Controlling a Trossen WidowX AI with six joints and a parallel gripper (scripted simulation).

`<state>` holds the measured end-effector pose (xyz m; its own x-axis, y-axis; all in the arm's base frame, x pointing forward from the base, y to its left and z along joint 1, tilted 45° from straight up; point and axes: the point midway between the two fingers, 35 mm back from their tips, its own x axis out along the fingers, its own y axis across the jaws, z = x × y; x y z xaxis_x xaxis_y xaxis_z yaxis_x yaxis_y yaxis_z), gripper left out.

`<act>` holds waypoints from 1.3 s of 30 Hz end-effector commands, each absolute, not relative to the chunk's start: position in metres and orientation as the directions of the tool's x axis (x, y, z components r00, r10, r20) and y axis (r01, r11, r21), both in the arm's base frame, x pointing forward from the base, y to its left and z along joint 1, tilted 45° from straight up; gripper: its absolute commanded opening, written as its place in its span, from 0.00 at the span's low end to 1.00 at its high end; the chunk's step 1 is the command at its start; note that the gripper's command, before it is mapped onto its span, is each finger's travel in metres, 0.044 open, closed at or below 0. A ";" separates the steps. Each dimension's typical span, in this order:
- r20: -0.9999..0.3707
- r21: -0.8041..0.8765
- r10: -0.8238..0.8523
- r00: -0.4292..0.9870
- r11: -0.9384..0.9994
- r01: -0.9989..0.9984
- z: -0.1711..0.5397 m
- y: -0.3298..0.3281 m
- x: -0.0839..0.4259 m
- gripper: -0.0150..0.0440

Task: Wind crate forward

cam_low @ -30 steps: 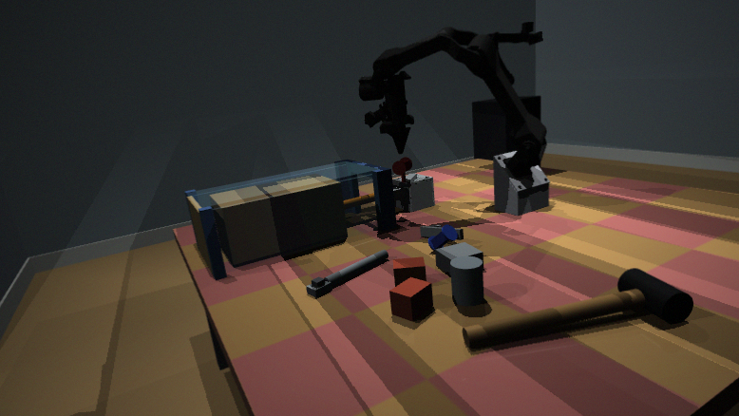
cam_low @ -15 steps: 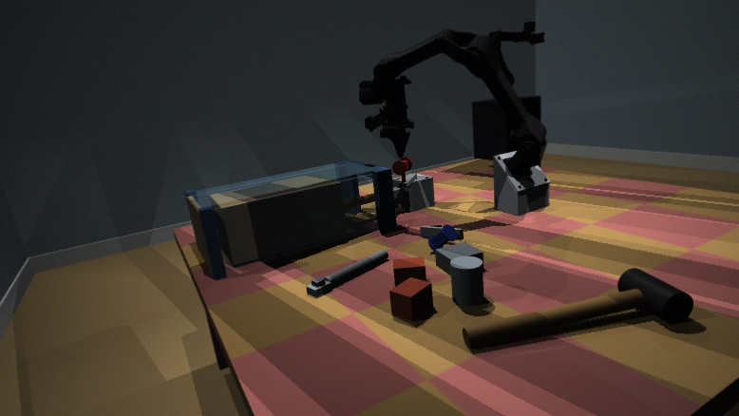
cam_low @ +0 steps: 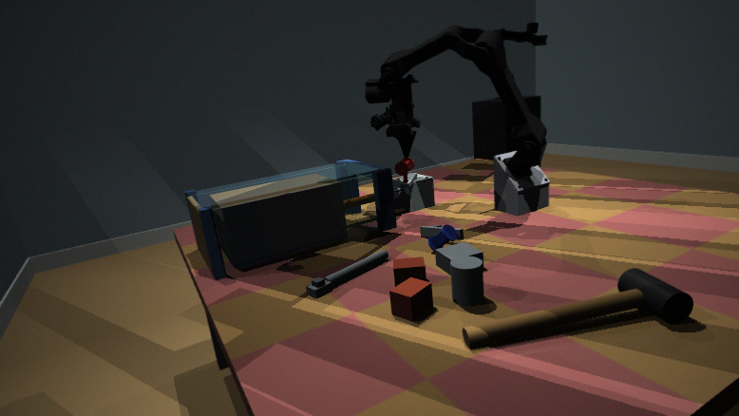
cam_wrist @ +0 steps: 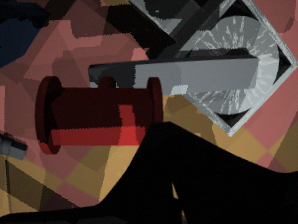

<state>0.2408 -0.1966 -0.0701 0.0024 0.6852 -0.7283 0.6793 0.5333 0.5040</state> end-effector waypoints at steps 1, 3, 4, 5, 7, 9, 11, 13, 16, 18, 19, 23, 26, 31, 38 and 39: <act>-0.725 0.504 0.688 0.000 0.531 0.681 -0.067 -0.192 0.236 0.25; -0.725 0.504 0.689 0.000 0.531 0.681 -0.066 -0.191 0.235 0.25; -0.725 0.504 0.689 0.000 0.531 0.681 -0.066 -0.191 0.234 0.25; -0.725 0.504 0.689 0.000 0.531 0.681 -0.065 -0.192 0.235 0.25; -0.725 0.504 0.688 0.000 0.531 0.682 -0.060 -0.198 0.236 0.25; -0.726 0.503 0.688 0.000 0.531 0.682 -0.051 -0.208 0.237 0.25; -0.726 0.503 0.688 -0.001 0.531 0.682 -0.040 -0.219 0.237 0.25; -0.726 0.503 0.688 -0.001 0.532 0.682 -0.032 -0.226 0.237 0.25; -0.726 0.503 0.688 -0.001 0.532 0.682 -0.031 -0.227 0.237 0.25; -0.733 0.502 0.680 0.012 0.529 0.685 -0.032 -0.226 0.239 0.30; -0.743 0.499 0.669 0.024 0.530 0.686 -0.033 -0.226 0.240 0.34; -0.807 0.488 0.577 0.124 0.534 0.691 -0.038 -0.220 0.249 0.52; -0.839 0.490 0.502 0.208 0.533 0.690 -0.039 -0.215 0.255 0.65; -0.855 0.504 0.418 0.308 0.529 0.683 -0.038 -0.207 0.261 0.88; -0.855 0.504 0.418 0.308 0.529 0.683 -0.040 -0.206 0.261 1.00; -0.855 0.504 0.418 0.308 0.529 0.683 -0.041 -0.205 0.261 1.00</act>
<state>0.2602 -0.2065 -0.0400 0.3009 0.4196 -0.8564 0.6818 0.5332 0.5008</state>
